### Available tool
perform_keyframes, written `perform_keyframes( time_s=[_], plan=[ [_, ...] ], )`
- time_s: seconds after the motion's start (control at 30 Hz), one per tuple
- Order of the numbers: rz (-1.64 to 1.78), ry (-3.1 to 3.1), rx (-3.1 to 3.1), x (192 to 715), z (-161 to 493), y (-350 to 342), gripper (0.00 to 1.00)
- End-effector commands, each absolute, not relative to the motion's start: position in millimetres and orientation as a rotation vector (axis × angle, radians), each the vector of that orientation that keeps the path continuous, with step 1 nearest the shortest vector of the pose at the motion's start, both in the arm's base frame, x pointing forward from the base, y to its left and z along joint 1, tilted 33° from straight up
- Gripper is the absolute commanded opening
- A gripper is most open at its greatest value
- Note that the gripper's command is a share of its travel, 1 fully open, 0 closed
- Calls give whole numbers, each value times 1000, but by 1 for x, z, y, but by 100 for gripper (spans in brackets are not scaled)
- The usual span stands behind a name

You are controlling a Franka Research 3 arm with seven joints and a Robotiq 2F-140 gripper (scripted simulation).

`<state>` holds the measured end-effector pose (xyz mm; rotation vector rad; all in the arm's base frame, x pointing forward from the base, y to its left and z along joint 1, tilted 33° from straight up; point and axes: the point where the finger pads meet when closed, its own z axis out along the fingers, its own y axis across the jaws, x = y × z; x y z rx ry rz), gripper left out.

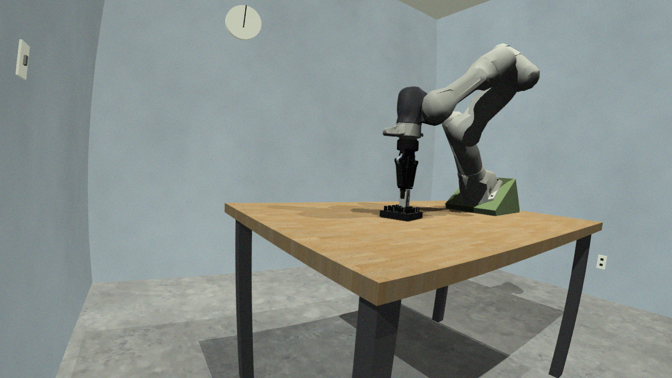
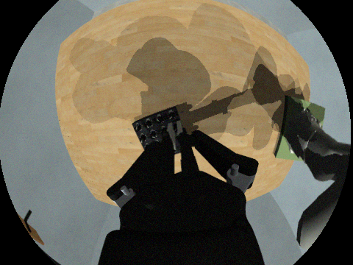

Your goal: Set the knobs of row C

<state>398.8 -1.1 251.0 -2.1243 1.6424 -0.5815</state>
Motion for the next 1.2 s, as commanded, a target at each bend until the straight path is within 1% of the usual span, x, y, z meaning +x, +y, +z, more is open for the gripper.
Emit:
perform_keyframes(
  time_s=[0.0, 0.57, 0.6, 1.17],
  plan=[
    [-536, 1787, -1984, 399, 250, -1, 5],
    [-530, 1804, -1965, 399, 250, -1, 5],
    [-530, 1804, -1965, 399, 250, -1, 12],
    [-530, 1804, -1965, 399, 250, -1, 12]
  ],
)
